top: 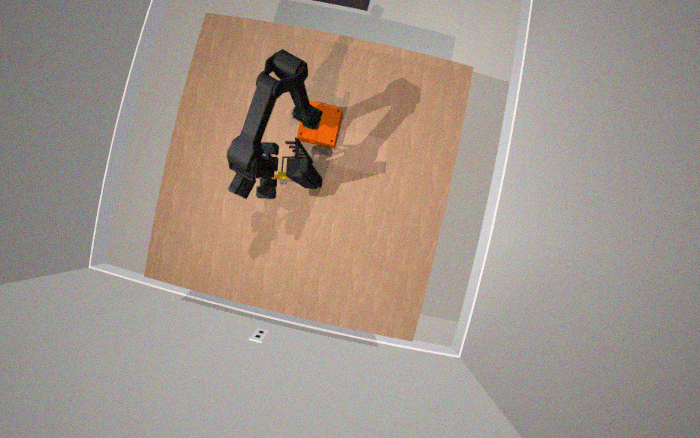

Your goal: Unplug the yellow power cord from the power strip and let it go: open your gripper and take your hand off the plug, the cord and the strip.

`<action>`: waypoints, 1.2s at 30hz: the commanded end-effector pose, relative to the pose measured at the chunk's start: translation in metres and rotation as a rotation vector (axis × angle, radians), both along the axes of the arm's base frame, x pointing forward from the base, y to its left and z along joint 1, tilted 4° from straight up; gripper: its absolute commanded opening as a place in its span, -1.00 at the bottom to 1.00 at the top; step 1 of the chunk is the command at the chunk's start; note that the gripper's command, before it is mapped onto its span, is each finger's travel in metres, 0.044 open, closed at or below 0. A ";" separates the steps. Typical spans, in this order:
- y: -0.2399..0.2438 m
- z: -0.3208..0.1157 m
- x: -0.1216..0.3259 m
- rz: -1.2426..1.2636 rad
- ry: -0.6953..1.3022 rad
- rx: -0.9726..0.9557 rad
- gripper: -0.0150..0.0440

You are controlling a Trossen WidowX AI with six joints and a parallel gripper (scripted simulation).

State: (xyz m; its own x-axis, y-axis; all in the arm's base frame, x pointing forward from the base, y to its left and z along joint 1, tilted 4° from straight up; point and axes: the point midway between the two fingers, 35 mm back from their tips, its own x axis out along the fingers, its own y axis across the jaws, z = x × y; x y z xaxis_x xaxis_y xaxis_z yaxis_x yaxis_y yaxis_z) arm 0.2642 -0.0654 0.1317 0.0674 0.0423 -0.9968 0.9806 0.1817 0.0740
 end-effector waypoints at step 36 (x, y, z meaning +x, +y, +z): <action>0.019 -0.010 -0.005 0.002 -0.003 0.003 -0.33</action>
